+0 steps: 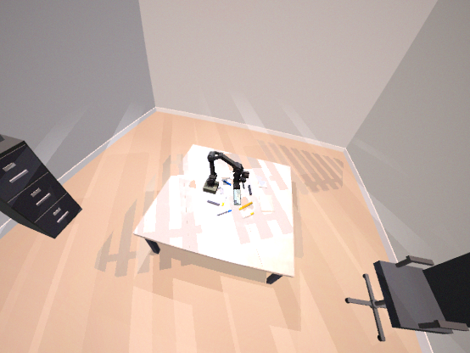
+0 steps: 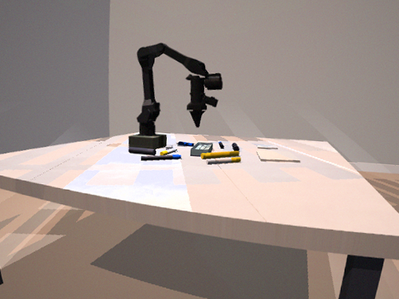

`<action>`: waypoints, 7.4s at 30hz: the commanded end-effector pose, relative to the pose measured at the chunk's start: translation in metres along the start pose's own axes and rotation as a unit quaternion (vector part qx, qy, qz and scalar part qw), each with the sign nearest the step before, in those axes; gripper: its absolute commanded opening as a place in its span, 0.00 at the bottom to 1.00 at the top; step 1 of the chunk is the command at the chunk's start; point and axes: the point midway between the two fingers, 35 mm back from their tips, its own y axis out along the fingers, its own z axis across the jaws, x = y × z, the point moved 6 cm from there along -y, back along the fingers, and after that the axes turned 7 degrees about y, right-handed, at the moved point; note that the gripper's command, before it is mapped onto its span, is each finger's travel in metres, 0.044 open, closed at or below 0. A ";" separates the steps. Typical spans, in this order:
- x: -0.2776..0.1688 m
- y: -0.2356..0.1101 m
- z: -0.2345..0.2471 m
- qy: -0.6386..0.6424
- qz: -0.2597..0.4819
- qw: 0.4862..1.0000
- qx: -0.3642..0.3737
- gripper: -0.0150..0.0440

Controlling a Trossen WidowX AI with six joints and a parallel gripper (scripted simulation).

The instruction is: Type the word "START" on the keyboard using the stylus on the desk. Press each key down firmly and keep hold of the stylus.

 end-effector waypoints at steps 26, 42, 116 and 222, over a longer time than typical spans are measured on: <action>-0.015 0.021 0.045 -0.455 0.040 0.885 0.094 0.51; -0.060 0.044 0.108 -0.911 -0.040 0.316 0.263 0.51; -0.065 0.085 0.110 -0.918 -0.046 0.290 0.266 0.51; 0.040 0.024 0.057 -0.616 0.310 0.613 -0.385 0.25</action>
